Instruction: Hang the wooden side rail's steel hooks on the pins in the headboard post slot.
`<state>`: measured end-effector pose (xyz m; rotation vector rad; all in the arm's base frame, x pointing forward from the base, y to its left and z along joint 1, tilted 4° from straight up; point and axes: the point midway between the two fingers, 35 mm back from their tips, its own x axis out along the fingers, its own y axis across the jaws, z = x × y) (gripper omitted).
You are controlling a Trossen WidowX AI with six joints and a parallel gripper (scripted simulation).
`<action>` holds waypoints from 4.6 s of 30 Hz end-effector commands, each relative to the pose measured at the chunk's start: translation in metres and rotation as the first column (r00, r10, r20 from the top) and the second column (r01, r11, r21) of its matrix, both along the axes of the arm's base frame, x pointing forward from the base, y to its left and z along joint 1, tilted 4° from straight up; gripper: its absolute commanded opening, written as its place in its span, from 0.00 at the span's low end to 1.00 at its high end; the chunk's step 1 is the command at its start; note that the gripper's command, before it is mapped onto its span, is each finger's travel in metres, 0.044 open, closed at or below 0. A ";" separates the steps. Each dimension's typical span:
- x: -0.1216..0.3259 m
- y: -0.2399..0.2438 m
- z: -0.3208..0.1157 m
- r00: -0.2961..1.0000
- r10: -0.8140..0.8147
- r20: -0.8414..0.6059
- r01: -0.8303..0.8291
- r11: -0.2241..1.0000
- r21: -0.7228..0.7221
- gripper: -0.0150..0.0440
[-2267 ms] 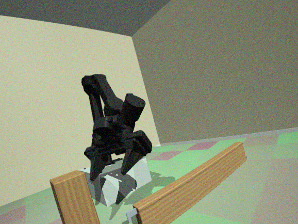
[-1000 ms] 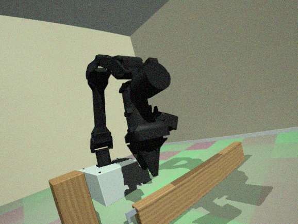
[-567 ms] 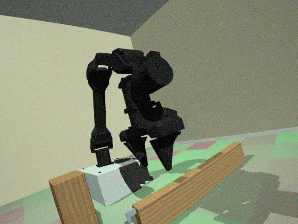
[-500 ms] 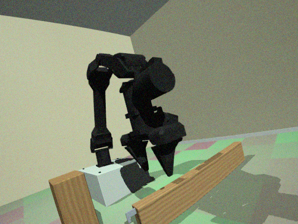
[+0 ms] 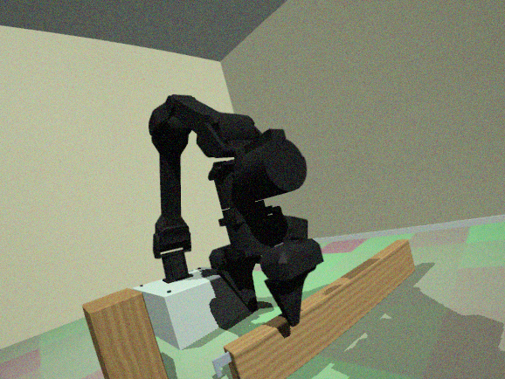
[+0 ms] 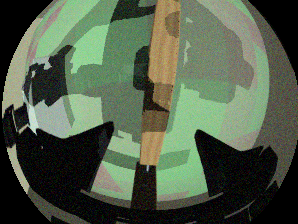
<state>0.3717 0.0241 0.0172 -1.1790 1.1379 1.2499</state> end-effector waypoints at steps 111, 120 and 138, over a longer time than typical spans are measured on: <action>-0.025 0.001 -0.061 0.985 0.172 0.009 -0.172 0.985 0.002 0.25; -0.029 0.000 -0.061 0.985 0.172 0.009 -0.172 0.985 0.002 0.25; -0.026 0.000 -0.060 0.985 0.172 0.009 -0.172 0.985 0.002 0.25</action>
